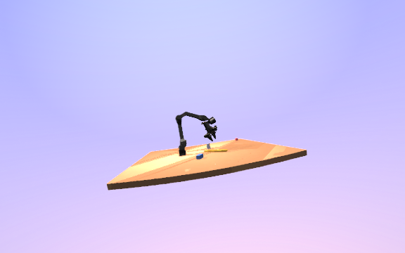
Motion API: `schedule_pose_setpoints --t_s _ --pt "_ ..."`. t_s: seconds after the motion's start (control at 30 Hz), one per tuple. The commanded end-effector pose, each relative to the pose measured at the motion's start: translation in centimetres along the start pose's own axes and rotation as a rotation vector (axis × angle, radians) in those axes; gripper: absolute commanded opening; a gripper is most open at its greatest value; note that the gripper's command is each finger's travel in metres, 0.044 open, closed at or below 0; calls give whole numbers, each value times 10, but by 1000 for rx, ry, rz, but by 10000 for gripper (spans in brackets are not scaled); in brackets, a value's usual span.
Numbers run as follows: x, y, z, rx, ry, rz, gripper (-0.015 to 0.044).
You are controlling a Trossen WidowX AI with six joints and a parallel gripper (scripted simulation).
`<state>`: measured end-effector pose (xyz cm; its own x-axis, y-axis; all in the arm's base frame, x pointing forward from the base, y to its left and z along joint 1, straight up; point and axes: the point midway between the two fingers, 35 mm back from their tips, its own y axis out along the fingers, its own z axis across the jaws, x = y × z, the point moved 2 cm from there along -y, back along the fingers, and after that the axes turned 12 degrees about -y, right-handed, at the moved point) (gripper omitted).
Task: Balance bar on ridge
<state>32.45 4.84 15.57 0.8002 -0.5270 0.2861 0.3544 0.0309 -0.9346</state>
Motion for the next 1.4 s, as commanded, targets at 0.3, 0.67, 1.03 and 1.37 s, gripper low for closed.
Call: schedule_pose_setpoints --t_s 0.3,0.67,1.03,1.37 --pt "20 6 -58 -139 4 137 315" --pt "27 4 -105 -210 21 265 315" --pt "17 42 -114 -211 21 268 315" --pt "15 49 -115 -211 21 268 315"
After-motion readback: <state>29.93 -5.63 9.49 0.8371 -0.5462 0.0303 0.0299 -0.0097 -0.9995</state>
